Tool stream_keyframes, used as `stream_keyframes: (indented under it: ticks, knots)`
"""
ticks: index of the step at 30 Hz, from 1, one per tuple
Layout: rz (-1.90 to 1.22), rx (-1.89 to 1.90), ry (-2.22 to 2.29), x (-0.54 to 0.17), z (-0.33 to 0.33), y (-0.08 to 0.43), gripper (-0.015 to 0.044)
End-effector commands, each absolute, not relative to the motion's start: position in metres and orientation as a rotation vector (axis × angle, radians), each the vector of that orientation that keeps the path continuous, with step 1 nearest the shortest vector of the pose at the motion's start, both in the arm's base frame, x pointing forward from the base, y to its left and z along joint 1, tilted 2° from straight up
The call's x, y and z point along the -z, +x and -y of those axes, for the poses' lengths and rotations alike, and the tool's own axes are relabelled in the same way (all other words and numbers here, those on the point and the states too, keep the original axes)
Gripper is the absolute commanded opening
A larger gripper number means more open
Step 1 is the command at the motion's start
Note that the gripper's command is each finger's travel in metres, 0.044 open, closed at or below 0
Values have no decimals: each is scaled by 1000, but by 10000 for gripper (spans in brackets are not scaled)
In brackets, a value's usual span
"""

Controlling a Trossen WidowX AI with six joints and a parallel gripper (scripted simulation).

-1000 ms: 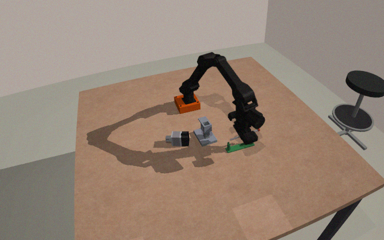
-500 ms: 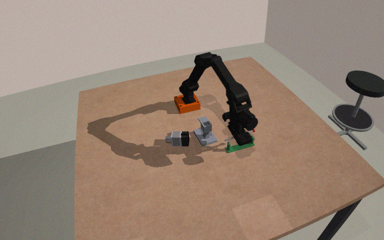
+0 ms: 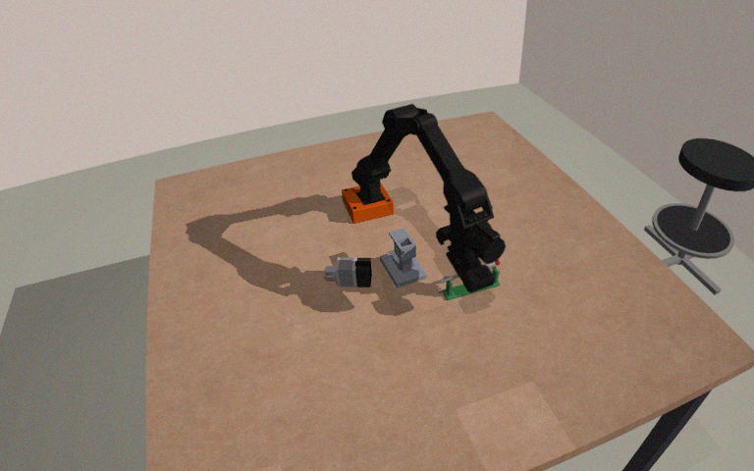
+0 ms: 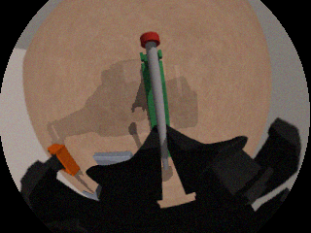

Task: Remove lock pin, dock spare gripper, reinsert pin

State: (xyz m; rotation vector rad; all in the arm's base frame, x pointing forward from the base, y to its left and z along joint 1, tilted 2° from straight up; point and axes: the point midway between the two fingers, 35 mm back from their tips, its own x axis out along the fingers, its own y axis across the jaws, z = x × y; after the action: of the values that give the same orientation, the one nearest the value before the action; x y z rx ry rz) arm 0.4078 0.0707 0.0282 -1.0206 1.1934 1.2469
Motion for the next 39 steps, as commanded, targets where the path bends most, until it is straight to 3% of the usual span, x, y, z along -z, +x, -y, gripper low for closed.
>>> stream_keyframes:
  ticks: [1, 39]
  knots:
    - [-1191, -1251, -1025, -21, -71, 408, 0]
    - [-1186, -1249, -1029, -6, -71, 407, 0]
